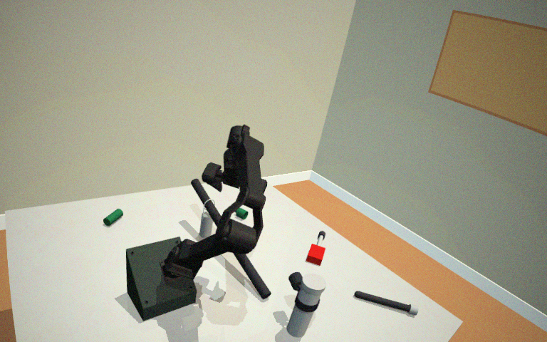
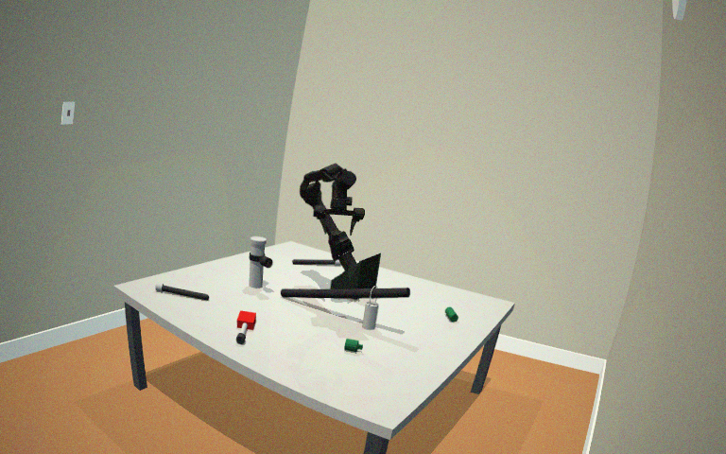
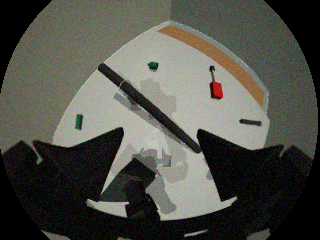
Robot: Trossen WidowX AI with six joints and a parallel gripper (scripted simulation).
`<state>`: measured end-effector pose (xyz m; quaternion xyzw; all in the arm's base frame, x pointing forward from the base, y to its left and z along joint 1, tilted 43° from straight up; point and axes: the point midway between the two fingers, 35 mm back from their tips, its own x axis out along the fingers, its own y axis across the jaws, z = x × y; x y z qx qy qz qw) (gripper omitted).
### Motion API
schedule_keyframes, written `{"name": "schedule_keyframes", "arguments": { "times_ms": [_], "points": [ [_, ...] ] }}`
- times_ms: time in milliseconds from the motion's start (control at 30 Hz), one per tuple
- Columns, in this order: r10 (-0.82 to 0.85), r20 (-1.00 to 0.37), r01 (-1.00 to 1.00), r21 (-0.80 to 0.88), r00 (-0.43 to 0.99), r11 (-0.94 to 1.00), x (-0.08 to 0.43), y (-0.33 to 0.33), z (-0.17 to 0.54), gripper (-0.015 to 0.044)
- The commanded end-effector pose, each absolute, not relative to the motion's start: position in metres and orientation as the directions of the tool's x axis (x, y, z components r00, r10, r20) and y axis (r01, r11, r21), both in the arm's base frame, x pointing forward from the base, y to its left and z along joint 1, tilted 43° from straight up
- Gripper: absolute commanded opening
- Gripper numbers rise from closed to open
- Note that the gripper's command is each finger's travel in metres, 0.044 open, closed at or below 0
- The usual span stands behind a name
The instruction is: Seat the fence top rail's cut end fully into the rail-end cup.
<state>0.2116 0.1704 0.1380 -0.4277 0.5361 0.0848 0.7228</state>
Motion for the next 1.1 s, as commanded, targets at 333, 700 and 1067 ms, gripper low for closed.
{"name": "schedule_keyframes", "arguments": {
  "times_ms": [333,700,1067],
  "points": [
    [-0.668,-0.564,0.212,-0.666,0.485,0.715,0.253,0.071,0.154,0.0440],
    [-0.668,-0.566,0.129,-0.709,0.482,0.693,0.257,0.063,0.159,0.0440],
    [-0.689,-0.552,-0.406,-0.828,0.470,0.387,0.273,0.004,0.197,0.0440]
  ]
}}
